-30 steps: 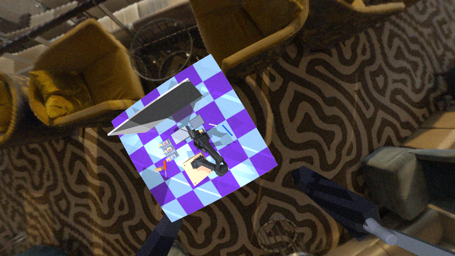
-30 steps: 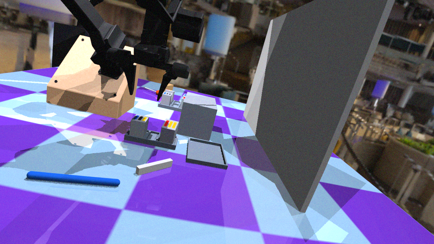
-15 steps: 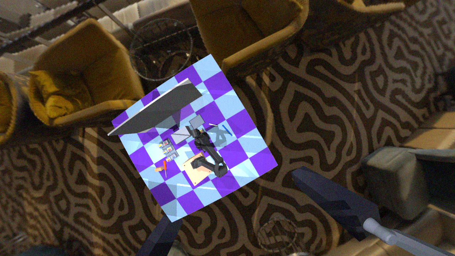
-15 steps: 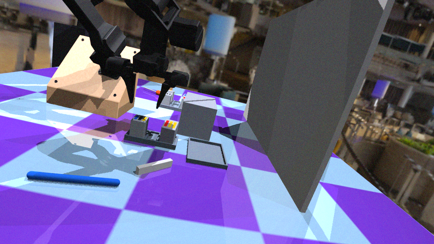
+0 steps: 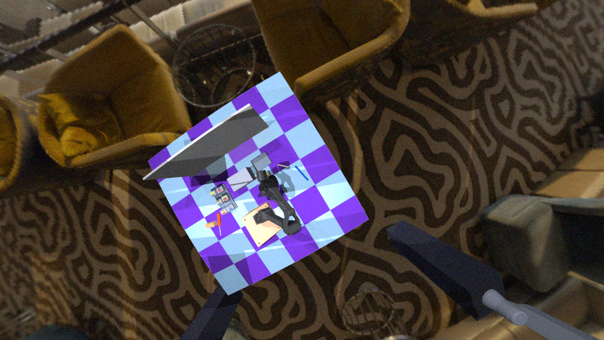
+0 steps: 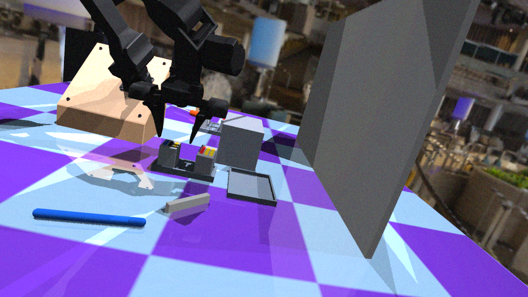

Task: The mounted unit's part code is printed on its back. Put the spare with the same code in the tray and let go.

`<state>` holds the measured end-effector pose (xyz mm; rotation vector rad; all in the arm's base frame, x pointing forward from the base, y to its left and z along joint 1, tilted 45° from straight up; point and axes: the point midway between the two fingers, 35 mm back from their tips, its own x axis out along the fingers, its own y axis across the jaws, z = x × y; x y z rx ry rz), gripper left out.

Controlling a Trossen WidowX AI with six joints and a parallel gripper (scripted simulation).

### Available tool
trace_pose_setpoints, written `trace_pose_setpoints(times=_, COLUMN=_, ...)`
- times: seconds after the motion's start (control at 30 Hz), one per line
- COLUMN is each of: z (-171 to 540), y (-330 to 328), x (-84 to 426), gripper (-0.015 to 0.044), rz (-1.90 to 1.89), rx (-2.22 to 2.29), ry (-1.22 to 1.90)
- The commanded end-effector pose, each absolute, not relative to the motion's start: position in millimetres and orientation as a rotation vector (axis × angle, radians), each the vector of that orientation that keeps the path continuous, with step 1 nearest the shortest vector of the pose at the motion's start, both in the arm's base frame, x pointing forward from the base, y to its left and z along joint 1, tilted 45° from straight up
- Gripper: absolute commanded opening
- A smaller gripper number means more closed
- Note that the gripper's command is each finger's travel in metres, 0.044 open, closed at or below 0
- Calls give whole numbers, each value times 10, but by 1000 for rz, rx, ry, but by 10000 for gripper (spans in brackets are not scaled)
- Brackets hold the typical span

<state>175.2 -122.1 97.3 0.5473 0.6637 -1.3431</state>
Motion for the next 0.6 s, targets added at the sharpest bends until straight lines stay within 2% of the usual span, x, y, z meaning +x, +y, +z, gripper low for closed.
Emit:
trace_pose_setpoints(times=0.0, z=904, y=-1257, x=1741, gripper=300, rz=-1344, rx=542, ry=676)
trace_pose_setpoints(times=0.57, z=733, y=-1471, x=1743, gripper=300, rz=-1344, rx=534, ry=668)
